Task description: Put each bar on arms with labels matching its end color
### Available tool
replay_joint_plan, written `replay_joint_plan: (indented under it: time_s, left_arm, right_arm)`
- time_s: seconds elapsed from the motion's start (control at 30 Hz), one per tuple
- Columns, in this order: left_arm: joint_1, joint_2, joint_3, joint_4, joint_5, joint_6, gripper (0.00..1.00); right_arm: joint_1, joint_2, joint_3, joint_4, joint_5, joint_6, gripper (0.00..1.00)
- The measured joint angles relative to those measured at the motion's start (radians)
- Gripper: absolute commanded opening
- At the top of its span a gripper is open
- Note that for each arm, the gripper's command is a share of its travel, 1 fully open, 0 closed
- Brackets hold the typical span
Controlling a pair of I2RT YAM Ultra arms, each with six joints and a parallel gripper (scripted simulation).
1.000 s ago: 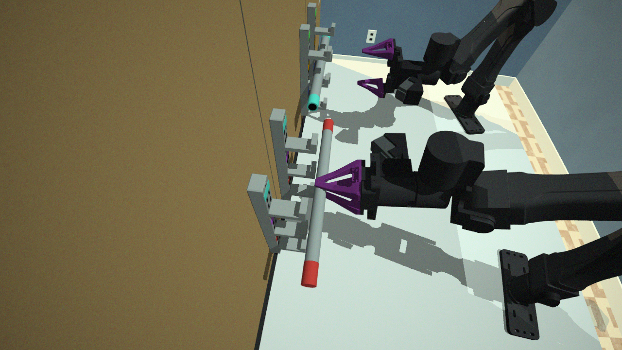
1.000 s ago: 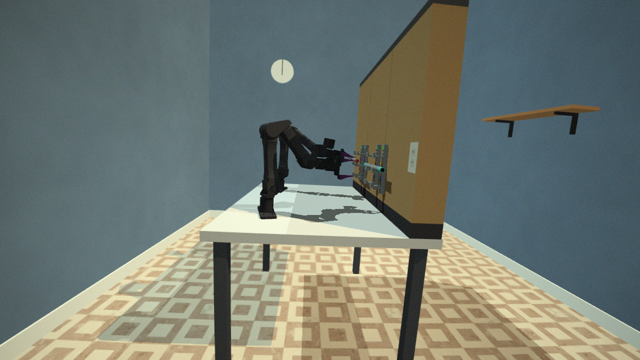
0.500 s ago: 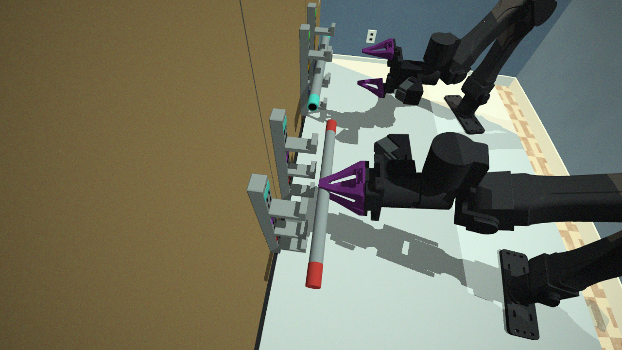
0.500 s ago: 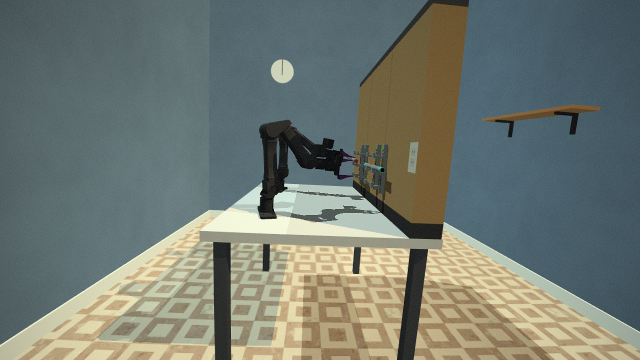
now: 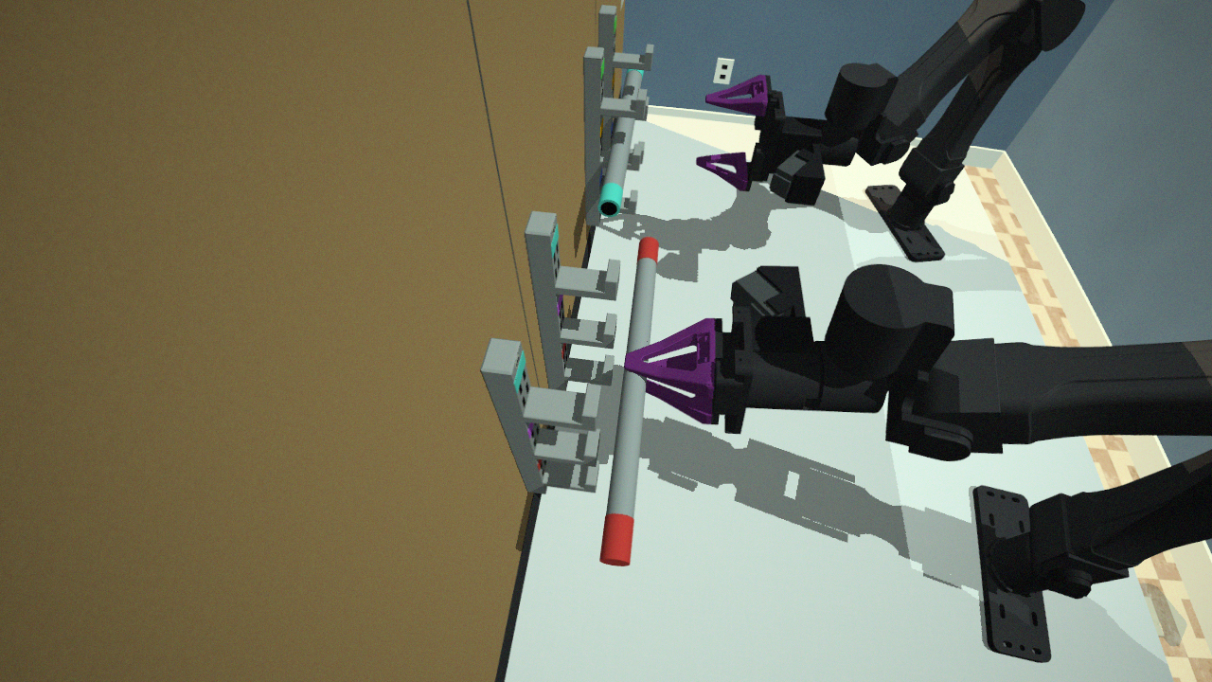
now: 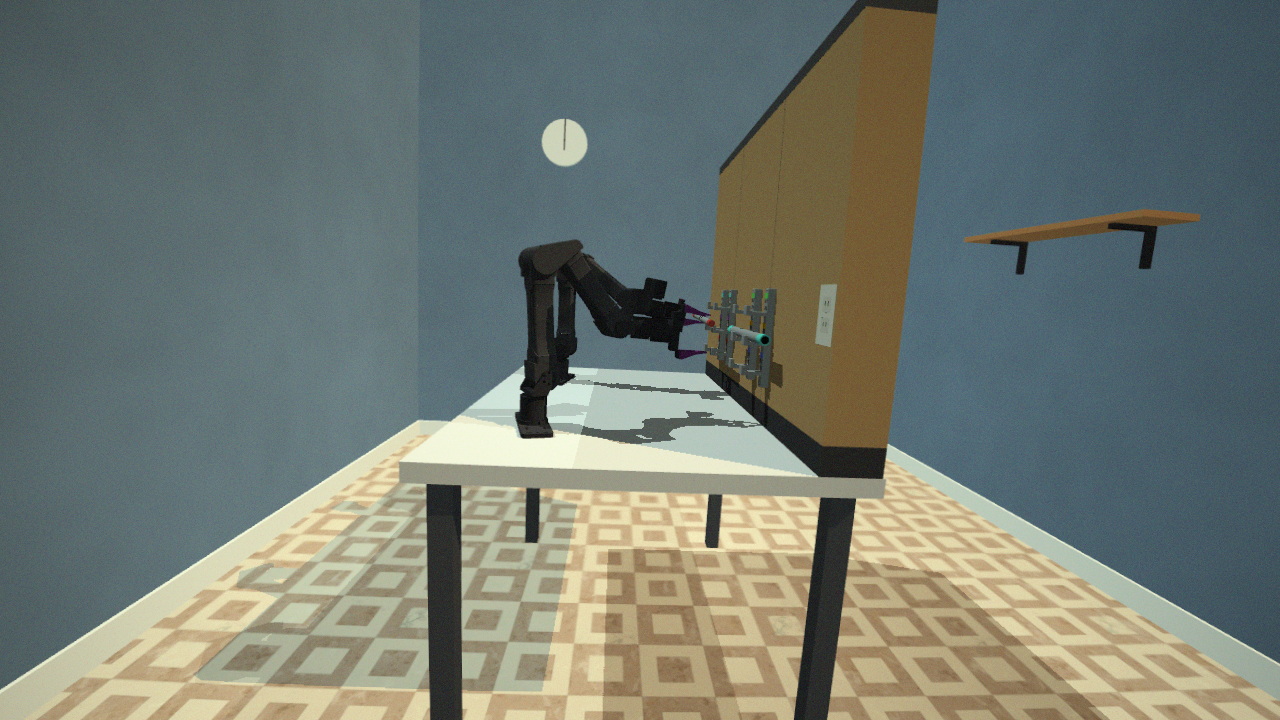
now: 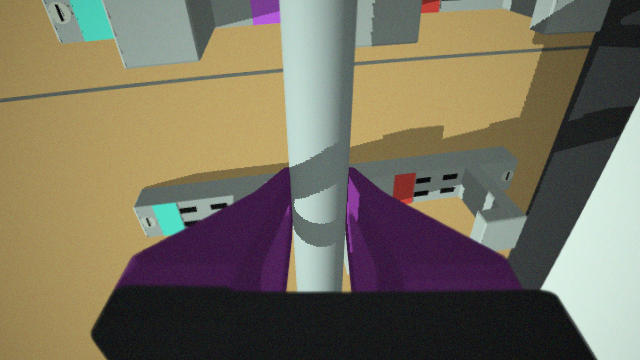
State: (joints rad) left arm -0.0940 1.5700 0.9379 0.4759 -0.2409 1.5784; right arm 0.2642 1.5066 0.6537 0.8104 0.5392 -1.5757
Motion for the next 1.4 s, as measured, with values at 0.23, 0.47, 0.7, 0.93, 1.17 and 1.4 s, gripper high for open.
replay_joint_plan:
  time_s: [0.23, 0.47, 0.7, 0.93, 1.17, 1.4]
  left_arm:
    - [0.0, 0.0, -0.015, 0.019, 0.0, 0.0, 0.0]
    - [0.0, 0.0, -0.034, 0.05, 0.0, 0.0, 0.0]
    - [0.0, 0.0, -0.058, 0.082, 0.0, 0.0, 0.0]
    - [0.0, 0.003, -0.073, 0.116, 0.0, 0.0, 0.0]
    - [0.0, 0.031, -0.098, 0.159, 0.0, 0.0, 0.0]
    - [0.0, 0.049, -0.122, 0.188, 0.0, 0.0, 0.0]
  right_arm:
    - [0.0, 0.0, 0.0, 0.0, 0.0, 0.0, 1.0]
    - [0.0, 0.0, 0.0, 0.0, 0.0, 0.0, 1.0]
    - [0.0, 0.0, 0.0, 0.0, 0.0, 0.0, 1.0]
    - [0.0, 0.0, 0.0, 0.0, 0.0, 0.0, 1.0]
    - [0.0, 0.0, 0.0, 0.0, 0.0, 0.0, 1.0]
    - [0.0, 0.0, 0.0, 0.0, 0.0, 0.0, 1.0]
